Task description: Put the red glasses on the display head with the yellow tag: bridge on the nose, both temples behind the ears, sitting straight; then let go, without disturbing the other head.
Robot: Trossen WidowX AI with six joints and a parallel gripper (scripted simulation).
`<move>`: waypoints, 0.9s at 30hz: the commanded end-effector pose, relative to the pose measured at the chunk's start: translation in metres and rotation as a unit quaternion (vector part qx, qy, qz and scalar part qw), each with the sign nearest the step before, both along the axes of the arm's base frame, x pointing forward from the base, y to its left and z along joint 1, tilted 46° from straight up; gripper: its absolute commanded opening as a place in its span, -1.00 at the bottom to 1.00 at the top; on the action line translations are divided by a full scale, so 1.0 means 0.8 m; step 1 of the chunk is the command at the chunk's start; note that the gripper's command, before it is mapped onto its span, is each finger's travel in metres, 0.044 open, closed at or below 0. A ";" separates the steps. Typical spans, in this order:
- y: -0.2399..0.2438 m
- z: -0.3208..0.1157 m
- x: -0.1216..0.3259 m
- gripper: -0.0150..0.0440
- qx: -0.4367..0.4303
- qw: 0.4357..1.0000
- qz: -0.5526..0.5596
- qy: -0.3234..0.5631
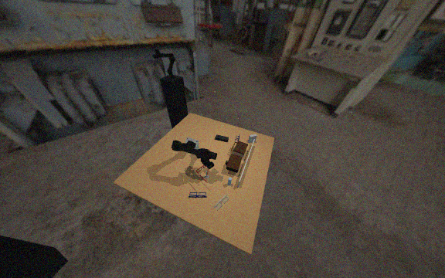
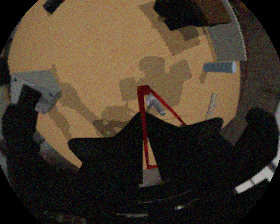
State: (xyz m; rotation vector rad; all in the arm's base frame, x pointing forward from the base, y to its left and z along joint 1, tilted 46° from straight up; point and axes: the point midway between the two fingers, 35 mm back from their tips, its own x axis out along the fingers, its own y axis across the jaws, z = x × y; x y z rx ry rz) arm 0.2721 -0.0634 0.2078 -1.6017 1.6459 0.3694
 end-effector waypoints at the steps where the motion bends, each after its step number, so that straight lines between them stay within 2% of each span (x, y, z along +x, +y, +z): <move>1: -0.001 0.002 0.004 -0.49 0.000 1.000 -0.006 -0.008; 16: -0.051 -0.046 0.013 -0.49 -0.001 1.000 -0.006 -0.009; 27: -0.057 -0.047 0.006 -0.49 -0.002 1.000 -0.006 -0.009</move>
